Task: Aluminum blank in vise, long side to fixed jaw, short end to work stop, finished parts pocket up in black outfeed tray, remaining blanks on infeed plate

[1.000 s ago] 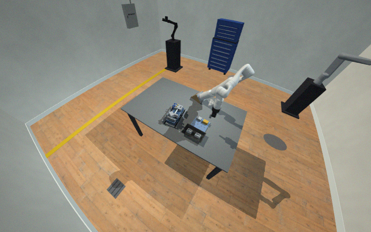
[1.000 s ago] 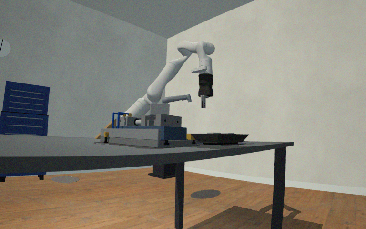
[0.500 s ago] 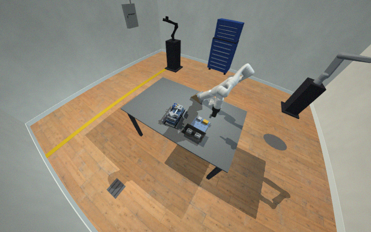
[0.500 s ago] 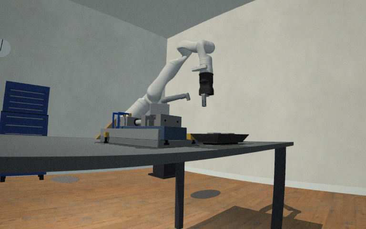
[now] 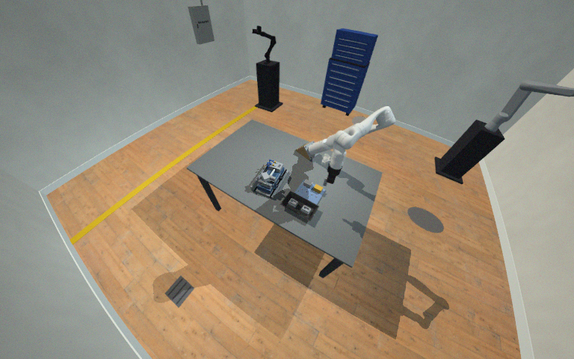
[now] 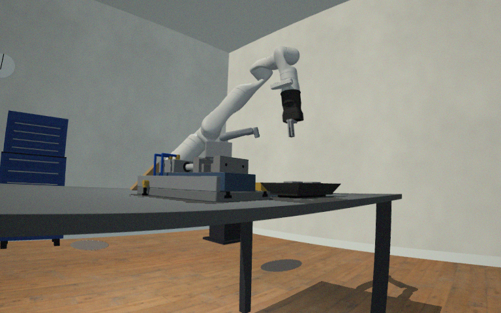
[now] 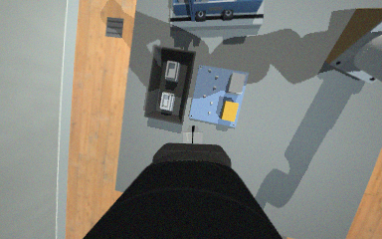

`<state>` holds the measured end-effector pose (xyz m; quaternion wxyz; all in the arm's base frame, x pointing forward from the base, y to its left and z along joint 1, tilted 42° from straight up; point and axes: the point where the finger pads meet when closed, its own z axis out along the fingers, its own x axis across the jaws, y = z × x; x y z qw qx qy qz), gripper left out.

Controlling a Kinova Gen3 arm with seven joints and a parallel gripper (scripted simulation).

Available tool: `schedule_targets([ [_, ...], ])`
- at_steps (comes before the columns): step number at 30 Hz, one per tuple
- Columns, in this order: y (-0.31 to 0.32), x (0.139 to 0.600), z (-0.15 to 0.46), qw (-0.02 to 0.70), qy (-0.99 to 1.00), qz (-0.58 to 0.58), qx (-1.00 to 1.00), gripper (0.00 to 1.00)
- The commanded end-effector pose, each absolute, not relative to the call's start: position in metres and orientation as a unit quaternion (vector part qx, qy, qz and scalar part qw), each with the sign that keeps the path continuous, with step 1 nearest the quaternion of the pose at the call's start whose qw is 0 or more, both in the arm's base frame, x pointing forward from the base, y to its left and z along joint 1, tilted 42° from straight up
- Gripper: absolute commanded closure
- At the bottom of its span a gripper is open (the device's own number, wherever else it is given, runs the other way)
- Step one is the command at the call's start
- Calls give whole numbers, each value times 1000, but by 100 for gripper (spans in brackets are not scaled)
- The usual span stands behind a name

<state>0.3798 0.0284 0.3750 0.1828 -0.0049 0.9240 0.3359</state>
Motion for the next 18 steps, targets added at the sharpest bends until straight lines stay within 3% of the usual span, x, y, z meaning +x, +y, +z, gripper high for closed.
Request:
schedule_targets([
  [1,27,400,377,172,926,336,-17,100],
  [18,15,483,371,154,931,331,-6,100],
])
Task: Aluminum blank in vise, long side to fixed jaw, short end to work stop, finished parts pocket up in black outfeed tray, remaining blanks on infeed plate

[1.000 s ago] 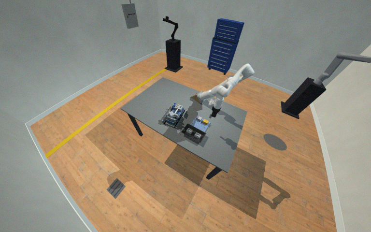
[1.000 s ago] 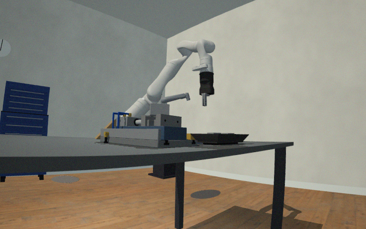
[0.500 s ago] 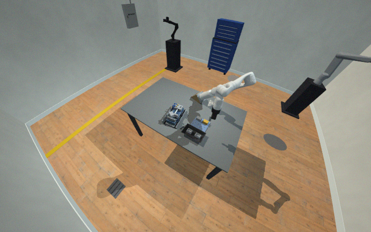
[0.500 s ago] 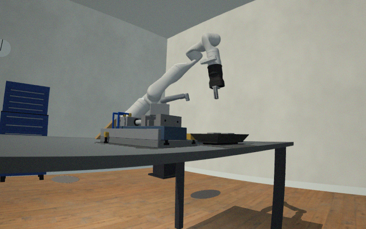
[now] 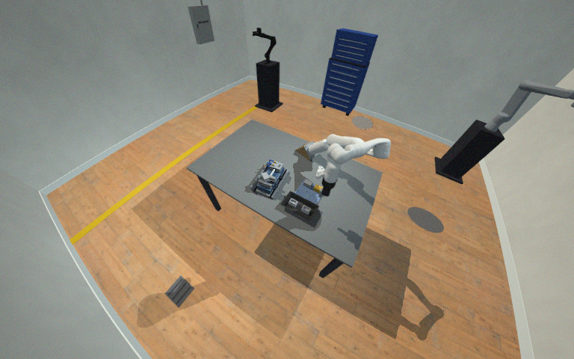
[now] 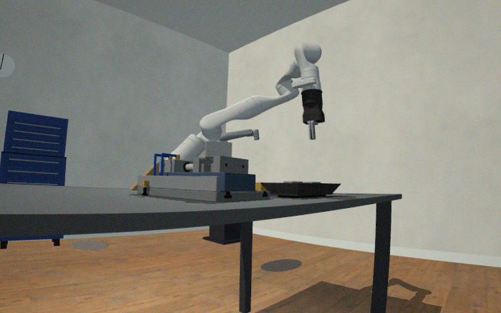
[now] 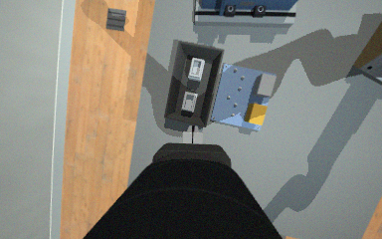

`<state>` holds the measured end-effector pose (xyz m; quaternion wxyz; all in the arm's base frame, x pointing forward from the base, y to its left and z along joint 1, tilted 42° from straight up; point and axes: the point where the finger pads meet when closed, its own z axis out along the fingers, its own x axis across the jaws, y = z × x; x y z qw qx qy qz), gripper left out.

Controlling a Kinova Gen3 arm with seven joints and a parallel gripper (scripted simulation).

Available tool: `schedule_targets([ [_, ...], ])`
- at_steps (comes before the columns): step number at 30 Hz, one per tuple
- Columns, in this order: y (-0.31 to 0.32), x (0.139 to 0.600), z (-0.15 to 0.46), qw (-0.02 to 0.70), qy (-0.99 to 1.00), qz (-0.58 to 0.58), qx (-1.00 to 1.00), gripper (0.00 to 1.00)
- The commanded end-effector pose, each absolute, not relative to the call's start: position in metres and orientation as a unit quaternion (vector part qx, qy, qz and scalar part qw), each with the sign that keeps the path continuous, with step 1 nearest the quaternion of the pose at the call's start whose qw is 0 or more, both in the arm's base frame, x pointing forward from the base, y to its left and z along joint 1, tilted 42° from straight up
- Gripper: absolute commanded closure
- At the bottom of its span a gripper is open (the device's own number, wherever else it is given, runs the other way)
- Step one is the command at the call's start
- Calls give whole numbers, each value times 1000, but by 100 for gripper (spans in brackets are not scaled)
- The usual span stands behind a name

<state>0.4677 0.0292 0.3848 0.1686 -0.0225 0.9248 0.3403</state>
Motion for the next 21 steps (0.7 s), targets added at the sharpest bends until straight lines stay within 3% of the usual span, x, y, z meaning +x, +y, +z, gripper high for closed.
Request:
schedule_targets([
  [1,15,487,370,153,932,329,-5,100],
  [21,16,499,363,145,935,324,-3,100],
])
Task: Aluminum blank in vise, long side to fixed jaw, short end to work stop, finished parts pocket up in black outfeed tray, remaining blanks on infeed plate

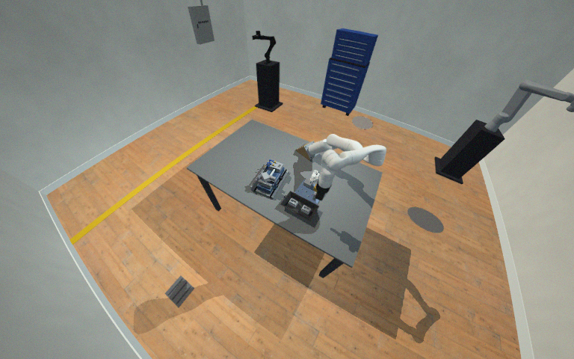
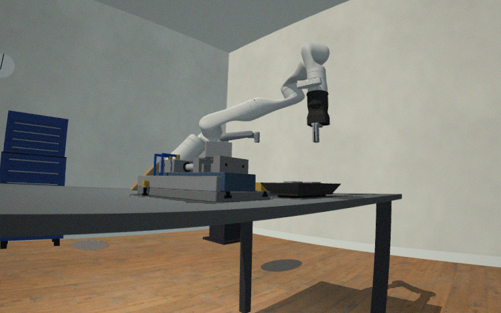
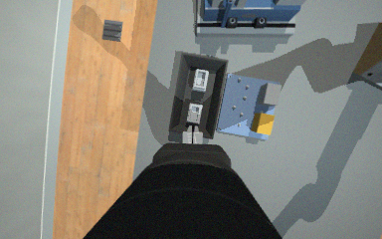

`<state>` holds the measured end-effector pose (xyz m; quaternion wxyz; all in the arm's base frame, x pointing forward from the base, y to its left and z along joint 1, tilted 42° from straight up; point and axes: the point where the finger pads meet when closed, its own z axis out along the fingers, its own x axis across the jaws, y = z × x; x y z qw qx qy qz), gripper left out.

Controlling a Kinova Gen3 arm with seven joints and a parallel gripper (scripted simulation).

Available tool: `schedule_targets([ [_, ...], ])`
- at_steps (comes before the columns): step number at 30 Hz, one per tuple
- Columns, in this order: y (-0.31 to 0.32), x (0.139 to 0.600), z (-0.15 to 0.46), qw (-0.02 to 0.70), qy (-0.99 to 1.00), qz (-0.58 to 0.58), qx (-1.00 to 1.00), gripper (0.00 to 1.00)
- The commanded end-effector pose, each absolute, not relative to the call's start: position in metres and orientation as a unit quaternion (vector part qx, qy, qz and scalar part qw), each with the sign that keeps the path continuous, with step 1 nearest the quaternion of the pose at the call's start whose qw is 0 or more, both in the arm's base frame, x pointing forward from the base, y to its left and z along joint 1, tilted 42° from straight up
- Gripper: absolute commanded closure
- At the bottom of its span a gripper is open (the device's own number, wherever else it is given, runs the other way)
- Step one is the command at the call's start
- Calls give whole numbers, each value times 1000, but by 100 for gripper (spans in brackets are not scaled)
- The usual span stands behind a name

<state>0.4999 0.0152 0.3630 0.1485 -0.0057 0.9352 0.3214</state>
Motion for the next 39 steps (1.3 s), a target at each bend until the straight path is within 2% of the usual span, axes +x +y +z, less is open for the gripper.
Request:
schedule_targets([
  [1,17,499,362,145,935,324,-3,100],
  [39,48,511,323,143,935,324,-3,100],
])
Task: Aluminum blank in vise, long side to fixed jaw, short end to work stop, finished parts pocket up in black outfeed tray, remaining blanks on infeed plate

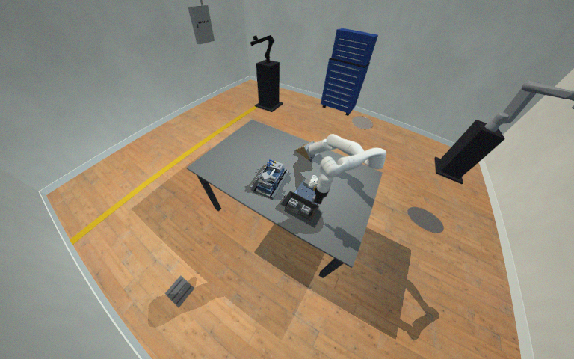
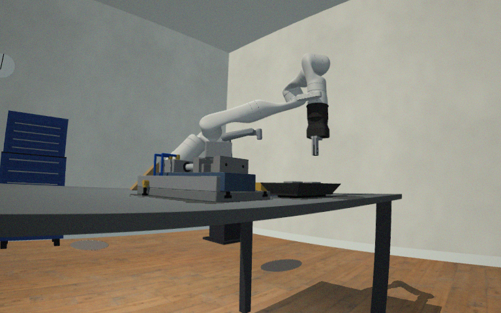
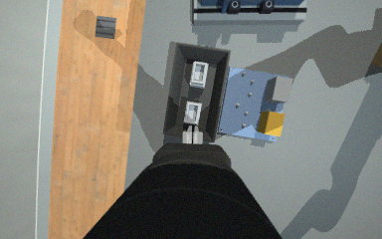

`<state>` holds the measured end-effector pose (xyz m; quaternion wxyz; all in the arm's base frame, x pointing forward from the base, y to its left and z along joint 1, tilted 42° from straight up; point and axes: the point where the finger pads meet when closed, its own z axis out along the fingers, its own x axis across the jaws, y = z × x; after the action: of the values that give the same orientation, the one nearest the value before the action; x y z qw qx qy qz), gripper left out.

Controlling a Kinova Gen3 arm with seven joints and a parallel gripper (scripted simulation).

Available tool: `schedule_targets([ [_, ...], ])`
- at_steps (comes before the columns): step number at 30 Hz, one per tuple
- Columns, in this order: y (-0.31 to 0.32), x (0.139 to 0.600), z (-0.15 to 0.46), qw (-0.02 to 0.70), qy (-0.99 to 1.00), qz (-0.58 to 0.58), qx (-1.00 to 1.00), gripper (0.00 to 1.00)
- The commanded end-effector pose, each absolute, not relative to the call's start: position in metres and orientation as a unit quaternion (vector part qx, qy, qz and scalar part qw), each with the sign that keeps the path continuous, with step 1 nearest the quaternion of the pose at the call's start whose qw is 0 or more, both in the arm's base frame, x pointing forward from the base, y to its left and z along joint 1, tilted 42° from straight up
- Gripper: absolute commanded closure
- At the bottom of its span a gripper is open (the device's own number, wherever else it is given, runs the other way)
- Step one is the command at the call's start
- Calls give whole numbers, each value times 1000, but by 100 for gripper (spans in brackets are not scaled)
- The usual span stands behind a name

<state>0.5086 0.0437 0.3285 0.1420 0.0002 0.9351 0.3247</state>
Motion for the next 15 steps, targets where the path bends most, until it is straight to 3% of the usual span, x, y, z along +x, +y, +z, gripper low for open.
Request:
schedule_targets([
  [1,49,512,322,143,935,324,-3,100],
  [15,56,515,314,143,935,324,-4,100],
])
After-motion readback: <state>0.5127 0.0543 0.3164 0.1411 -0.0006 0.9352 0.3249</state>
